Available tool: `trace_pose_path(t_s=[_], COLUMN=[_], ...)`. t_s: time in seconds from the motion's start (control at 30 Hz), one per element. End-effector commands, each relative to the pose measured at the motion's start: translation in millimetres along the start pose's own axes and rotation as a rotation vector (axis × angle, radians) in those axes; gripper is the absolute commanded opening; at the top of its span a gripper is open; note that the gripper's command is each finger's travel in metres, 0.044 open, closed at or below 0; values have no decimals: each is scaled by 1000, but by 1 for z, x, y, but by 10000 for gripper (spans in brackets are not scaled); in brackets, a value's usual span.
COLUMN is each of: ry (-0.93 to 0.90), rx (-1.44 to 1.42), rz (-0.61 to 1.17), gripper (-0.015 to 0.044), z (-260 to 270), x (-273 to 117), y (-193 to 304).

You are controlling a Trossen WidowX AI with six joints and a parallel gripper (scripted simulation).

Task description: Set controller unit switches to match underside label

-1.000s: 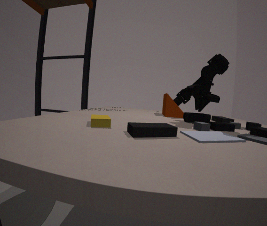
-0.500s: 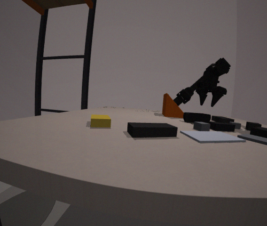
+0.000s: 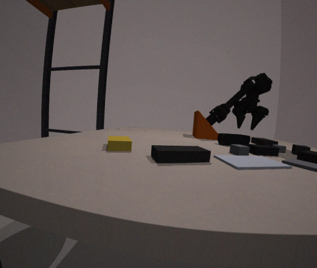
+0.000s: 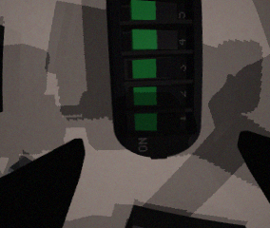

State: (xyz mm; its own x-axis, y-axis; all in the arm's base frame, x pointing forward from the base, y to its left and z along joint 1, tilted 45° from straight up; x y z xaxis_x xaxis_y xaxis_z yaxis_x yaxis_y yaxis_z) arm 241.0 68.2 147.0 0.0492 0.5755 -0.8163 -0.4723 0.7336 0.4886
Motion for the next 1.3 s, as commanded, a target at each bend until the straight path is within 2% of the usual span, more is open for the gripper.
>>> trace_pose_path(t_s=[0.0,0.83,0.97,1.27], ry=[1,2,2,2], rx=[4,3,3,3], rz=[-1,-1,-1,-1], gripper=[440,440,335,326], z=[0,1,1,1], x=[7,44,44,44], y=[1,10,10,10])
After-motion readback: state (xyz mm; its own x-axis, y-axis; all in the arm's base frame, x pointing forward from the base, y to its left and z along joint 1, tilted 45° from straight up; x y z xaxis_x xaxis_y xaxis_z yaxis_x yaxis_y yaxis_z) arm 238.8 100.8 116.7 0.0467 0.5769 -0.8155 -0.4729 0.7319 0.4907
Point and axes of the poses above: the point midway between the two fingers, 35 mm back from their tips, its own x axis out along the fingers, its own z axis across the jaws, y = z × x, the point moved 3 cm from there along -x, back along the fingers, and after that the axes turned 11 degrees about -x, right-handed, at the moved point
